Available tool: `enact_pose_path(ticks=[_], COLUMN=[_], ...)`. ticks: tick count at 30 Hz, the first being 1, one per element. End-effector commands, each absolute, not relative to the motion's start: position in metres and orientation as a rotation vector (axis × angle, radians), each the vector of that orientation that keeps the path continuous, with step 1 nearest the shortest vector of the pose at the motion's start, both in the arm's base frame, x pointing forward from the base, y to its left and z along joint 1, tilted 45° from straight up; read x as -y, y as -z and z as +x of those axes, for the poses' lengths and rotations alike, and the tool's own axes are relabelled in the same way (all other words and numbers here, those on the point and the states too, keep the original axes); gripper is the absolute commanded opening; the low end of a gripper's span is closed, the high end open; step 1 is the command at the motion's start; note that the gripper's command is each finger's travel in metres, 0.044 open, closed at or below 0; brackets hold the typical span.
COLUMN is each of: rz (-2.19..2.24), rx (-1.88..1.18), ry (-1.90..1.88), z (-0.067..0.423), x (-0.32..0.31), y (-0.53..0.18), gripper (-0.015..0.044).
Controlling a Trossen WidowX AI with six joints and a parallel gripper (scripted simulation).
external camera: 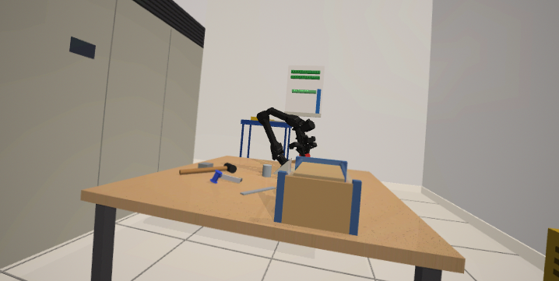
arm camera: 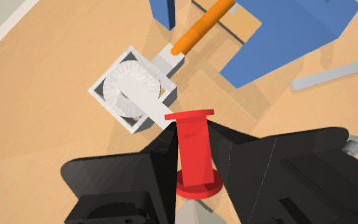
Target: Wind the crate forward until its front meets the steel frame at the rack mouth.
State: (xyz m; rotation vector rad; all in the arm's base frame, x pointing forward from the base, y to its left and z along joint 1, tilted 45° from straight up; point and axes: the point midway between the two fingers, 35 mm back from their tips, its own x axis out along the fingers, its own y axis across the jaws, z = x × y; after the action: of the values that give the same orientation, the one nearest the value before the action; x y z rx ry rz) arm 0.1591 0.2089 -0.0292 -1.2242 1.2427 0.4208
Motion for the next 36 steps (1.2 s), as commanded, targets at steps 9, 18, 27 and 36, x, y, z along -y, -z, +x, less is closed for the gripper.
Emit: enact_pose_path(ticks=[9, 18, 27, 36], rz=[-1.222, -1.222, -1.222, -1.222], rx=[-1.227, -1.227, -1.226, -1.226], ry=[-0.399, -0.399, -0.399, -0.399], z=[0.178, 0.187, 0.196, 0.204], x=[-0.212, -0.215, -0.219, -0.224], y=[0.031, 0.033, 0.035, 0.038], gripper=[0.0, 0.0, 0.0, 0.0])
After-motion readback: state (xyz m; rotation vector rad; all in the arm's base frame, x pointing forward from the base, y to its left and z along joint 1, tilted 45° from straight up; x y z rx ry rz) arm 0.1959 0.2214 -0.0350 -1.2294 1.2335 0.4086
